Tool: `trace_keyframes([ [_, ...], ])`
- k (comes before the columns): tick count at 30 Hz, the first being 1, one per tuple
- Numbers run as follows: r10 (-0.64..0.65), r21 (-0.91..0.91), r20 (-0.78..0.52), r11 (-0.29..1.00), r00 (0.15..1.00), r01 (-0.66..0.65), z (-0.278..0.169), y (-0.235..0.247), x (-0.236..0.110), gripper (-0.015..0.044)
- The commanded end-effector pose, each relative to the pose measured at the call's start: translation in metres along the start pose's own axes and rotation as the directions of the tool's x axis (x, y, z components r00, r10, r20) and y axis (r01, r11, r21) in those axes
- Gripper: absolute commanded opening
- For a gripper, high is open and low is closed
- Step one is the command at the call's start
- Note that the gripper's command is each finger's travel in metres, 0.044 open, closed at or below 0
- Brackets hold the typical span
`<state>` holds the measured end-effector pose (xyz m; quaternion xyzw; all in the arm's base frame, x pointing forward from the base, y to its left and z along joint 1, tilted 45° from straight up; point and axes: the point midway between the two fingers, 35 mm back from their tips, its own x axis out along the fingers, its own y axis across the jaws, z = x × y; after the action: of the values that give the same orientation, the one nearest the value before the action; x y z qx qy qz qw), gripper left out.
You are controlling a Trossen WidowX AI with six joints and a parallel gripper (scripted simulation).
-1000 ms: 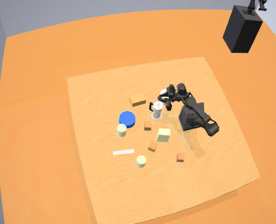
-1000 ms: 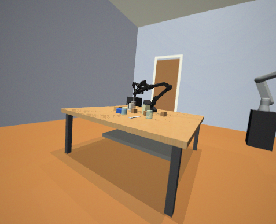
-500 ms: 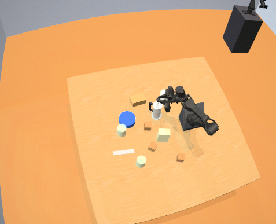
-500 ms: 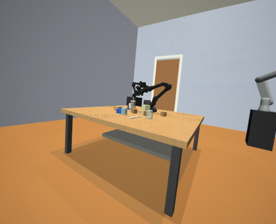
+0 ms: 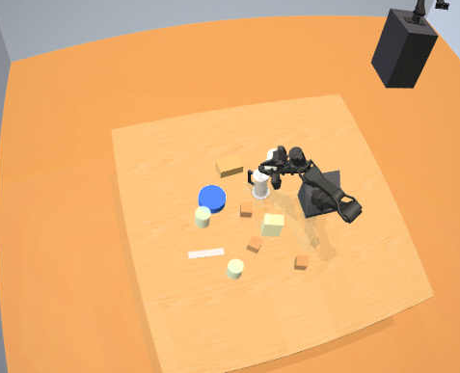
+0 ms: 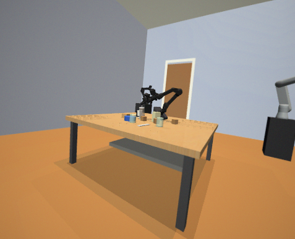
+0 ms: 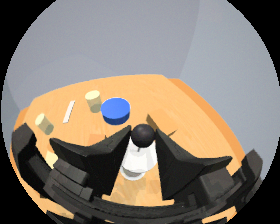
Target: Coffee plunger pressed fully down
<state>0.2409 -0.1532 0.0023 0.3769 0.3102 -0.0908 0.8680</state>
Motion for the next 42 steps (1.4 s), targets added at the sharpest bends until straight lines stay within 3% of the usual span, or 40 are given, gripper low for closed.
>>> trace_keyframes([
  [1,0.006,0.039,-0.057,0.999,0.998,-0.003,-0.0197,0.0008,0.0075,0.0119],
  [42,0.007,0.038,-0.056,0.999,0.998,-0.005,-0.0132,-0.0027,0.0137,0.0119],
])
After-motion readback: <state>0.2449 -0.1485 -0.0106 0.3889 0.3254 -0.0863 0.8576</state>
